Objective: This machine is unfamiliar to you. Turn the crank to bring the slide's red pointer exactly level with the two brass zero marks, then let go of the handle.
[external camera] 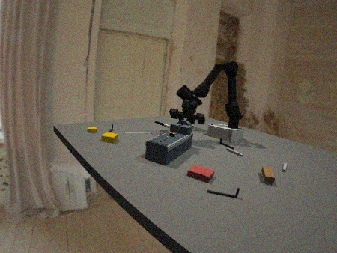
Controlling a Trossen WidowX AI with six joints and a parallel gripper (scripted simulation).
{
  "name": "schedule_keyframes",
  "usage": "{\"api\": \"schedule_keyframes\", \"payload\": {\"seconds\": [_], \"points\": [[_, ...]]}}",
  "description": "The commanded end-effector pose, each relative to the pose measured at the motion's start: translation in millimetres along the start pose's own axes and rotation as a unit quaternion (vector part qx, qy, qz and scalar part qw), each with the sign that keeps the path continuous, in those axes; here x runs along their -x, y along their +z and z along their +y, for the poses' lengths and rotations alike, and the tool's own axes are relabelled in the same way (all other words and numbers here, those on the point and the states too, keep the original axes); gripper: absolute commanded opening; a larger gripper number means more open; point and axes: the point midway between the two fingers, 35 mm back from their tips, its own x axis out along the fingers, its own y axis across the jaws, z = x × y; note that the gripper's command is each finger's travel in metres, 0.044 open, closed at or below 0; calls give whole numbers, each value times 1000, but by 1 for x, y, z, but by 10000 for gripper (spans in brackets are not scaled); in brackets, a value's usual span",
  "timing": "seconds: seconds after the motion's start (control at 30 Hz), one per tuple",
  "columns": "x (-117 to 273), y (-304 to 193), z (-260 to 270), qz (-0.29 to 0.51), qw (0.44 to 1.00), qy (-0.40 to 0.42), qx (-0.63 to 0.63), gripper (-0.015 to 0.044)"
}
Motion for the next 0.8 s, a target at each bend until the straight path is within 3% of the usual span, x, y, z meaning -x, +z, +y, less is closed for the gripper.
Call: {"api": "schedule_keyframes", "payload": {"seconds": [0.0, 0.77], "points": [[-7, -7, -1, 5, 1000, 0, 0, 0], [-19, -19, 8, 5, 1000, 0, 0, 0]]}}
